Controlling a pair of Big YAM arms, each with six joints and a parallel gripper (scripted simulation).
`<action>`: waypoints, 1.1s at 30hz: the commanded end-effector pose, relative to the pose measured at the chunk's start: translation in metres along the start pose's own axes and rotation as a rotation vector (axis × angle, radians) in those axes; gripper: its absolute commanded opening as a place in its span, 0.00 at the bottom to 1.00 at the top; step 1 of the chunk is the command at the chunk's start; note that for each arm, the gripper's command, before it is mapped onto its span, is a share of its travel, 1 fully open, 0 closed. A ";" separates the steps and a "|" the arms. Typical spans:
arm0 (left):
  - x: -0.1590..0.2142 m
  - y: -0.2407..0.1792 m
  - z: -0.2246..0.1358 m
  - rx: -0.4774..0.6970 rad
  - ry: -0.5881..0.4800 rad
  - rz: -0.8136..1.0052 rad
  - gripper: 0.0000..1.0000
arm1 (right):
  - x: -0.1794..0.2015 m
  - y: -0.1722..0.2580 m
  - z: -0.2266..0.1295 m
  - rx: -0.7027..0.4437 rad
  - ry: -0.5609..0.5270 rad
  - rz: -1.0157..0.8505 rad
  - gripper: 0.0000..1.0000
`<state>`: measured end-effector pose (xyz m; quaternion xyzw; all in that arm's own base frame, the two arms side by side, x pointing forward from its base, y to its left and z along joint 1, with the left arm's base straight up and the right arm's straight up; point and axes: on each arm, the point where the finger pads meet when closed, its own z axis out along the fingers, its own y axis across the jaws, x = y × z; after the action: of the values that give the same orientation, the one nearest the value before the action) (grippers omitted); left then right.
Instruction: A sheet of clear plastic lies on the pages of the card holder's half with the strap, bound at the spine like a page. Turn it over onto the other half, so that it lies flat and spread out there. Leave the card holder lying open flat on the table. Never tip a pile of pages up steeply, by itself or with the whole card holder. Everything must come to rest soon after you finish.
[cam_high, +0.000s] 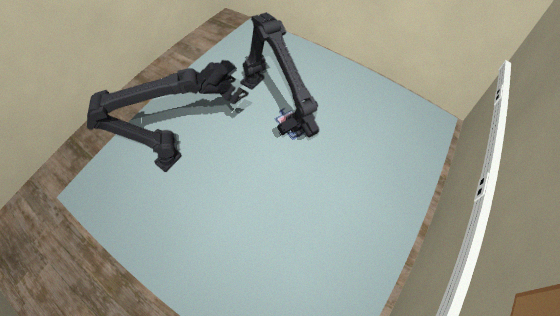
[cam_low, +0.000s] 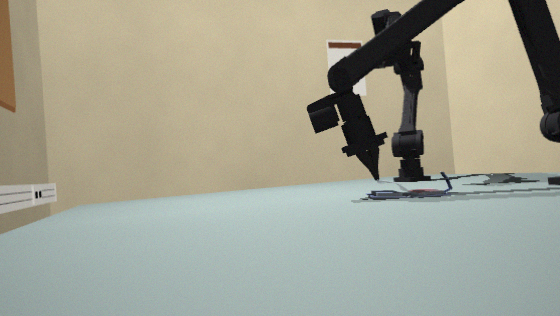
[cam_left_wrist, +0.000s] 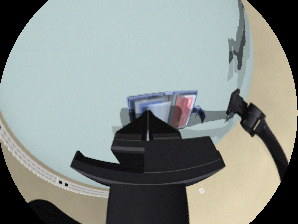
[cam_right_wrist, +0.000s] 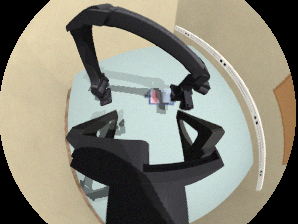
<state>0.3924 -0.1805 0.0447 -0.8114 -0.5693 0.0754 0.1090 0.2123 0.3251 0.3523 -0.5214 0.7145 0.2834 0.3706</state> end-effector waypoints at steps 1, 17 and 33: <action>0.001 0.018 -0.023 -0.061 -0.009 0.004 0.12 | -0.028 -0.001 -0.013 0.010 -0.052 -0.033 1.00; 0.002 0.011 -0.057 -0.118 -0.012 0.005 0.12 | -0.028 -0.001 -0.013 0.010 -0.052 -0.033 1.00; 0.009 0.003 -0.057 -0.149 -0.071 -0.232 0.91 | -0.028 -0.001 -0.013 0.010 -0.052 -0.033 1.00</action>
<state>0.4047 -0.1834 0.0851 -0.7899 -0.6059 0.0642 0.0686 0.2123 0.3251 0.3523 -0.5214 0.7145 0.2834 0.3706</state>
